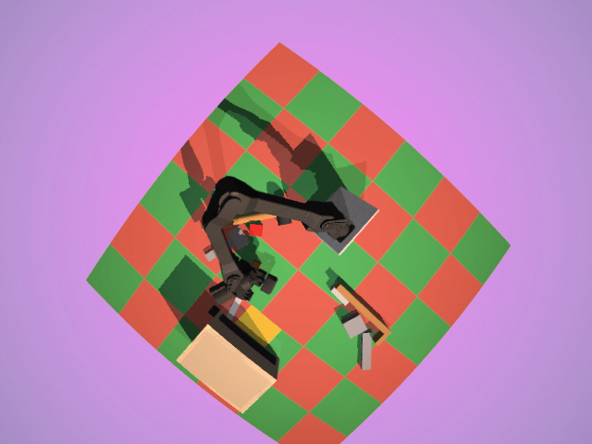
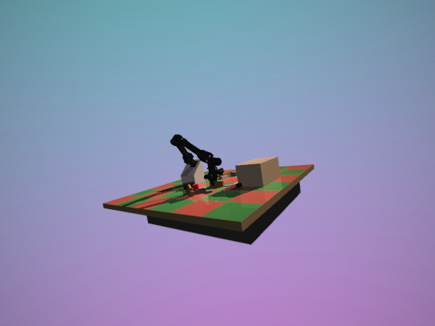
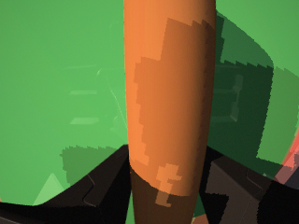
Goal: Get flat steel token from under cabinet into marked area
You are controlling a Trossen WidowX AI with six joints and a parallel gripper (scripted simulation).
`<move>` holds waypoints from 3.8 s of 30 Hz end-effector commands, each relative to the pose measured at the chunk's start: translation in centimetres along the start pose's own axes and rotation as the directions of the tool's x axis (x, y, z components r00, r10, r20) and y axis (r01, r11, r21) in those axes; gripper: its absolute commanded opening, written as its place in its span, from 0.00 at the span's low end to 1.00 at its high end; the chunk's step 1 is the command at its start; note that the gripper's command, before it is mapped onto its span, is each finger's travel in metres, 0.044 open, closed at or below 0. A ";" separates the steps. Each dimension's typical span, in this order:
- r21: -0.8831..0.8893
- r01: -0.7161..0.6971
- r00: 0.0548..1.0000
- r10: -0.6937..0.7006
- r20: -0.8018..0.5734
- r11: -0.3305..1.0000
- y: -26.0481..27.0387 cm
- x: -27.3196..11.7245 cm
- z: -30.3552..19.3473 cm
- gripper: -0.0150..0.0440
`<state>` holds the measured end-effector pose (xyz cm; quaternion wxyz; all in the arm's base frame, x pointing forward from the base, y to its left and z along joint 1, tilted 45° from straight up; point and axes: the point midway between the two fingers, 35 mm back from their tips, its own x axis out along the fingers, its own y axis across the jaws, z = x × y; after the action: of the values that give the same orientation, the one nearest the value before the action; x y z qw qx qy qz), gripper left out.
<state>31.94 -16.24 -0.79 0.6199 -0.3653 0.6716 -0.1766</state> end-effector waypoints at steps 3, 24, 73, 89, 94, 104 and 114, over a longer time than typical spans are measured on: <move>0.012 0.000 1.000 0.000 0.011 1.000 -0.1 0.0 1.2 0.25; 0.013 0.000 1.000 0.000 0.012 1.000 -0.1 -0.1 3.5 0.25; 0.015 0.000 1.000 0.000 0.014 1.000 -0.3 -0.2 8.3 0.25; 0.016 0.000 1.000 0.000 0.015 1.000 -0.3 -0.2 9.7 0.25; 0.016 0.000 1.000 0.000 0.015 1.000 -0.3 -0.2 9.9 0.25; 0.015 0.000 1.000 0.000 0.015 1.000 1.1 -0.1 9.8 0.25; 0.015 -0.001 1.000 0.001 0.015 1.000 1.9 -0.1 9.8 0.25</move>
<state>41.12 -13.25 -3.00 0.6266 -0.3649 0.6636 -0.1840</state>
